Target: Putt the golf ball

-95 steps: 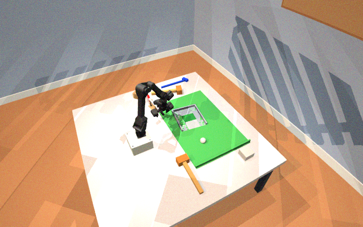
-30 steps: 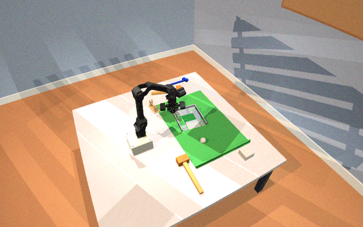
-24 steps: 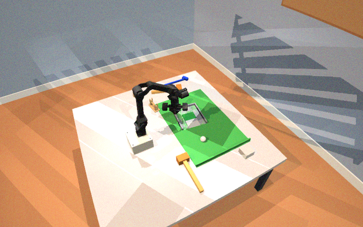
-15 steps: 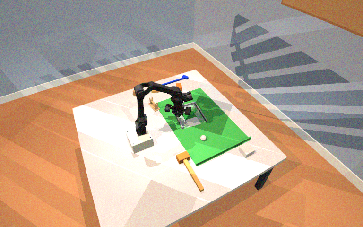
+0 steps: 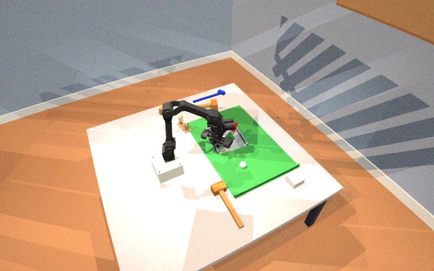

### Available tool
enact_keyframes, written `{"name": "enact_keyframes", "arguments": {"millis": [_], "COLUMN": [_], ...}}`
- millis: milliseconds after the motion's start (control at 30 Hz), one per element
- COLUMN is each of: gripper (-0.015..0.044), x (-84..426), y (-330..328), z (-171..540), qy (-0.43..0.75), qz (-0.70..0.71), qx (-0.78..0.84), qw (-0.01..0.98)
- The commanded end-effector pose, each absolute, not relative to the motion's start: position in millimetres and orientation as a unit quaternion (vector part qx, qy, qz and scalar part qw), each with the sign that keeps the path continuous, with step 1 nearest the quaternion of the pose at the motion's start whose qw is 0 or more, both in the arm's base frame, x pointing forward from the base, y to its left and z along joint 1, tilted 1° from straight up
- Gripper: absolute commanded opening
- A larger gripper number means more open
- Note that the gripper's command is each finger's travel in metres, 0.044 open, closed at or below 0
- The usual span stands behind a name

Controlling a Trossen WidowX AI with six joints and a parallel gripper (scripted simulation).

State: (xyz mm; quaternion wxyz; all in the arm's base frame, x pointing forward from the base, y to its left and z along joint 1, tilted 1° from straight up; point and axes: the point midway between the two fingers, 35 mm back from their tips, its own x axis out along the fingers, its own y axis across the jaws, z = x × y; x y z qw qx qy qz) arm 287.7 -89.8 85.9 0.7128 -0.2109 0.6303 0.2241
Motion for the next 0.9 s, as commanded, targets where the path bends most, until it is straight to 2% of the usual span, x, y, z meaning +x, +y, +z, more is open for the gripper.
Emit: {"name": "enact_keyframes", "arguments": {"millis": [0,867], "gripper": [0.0000,0.0000], "x": [285,213], "y": [-109,-227], "z": [89,97], "qy": [0.634,0.692], "qz": [0.200,0.000], "qx": [-0.202,-0.016], "qw": [0.720,0.722]}}
